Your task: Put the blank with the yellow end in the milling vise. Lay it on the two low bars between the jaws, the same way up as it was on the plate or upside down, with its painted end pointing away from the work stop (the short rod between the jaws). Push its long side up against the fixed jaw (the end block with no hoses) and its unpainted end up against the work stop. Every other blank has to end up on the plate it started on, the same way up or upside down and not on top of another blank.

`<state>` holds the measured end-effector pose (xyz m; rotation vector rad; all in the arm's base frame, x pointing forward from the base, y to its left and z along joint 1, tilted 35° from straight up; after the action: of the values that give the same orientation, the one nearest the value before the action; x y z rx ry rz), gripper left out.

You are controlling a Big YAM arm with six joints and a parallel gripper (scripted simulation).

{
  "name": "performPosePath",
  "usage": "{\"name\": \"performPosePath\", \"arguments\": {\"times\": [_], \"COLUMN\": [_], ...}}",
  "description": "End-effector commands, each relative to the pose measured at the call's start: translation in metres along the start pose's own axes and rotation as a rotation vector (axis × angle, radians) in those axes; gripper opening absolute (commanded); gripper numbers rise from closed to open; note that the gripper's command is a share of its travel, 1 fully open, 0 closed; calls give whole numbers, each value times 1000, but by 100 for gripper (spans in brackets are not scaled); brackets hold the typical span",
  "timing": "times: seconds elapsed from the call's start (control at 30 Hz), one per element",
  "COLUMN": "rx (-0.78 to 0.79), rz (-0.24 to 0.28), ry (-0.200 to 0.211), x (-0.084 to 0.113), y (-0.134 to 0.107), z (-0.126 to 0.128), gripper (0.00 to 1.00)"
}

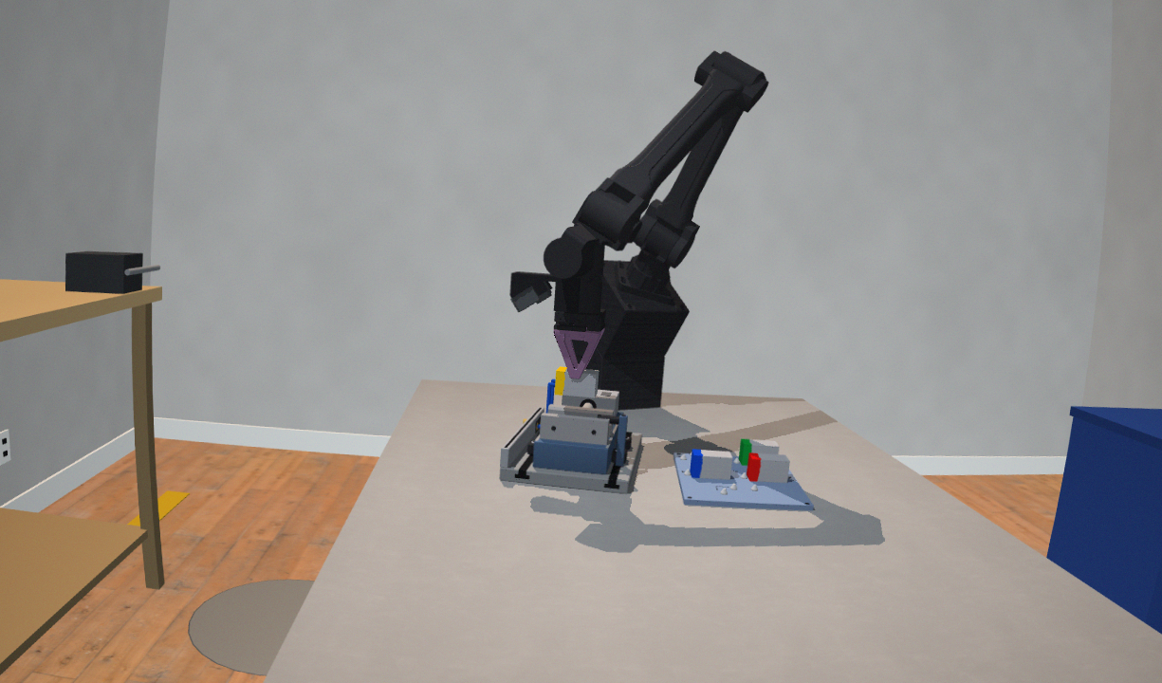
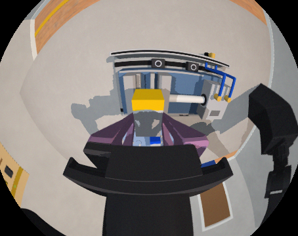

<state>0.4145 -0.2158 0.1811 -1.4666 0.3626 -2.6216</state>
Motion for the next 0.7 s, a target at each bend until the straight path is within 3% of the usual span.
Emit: {"name": "performPosePath", "arguments": {"times": [0.0,0.4,0.53,0.67], "rx": [18,11,3,5], "rz": [-10,-5,-19,-7], "ry": [26,18,30,17], "x": [0,-10,-4,-14], "y": [3,1,8,3], "z": [15,13,12,11], "gripper": [0,0,0,0]}}
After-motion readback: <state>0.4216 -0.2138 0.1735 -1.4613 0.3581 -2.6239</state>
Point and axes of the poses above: the point where the finger pads meet when closed, its own x axis back along the fingers, its own z axis across the jaws, y = z × x, the point moved 8 cm from there along x, back along the fingers, and after that the axes turned 11 degrees about x, right-handed, at the moved point
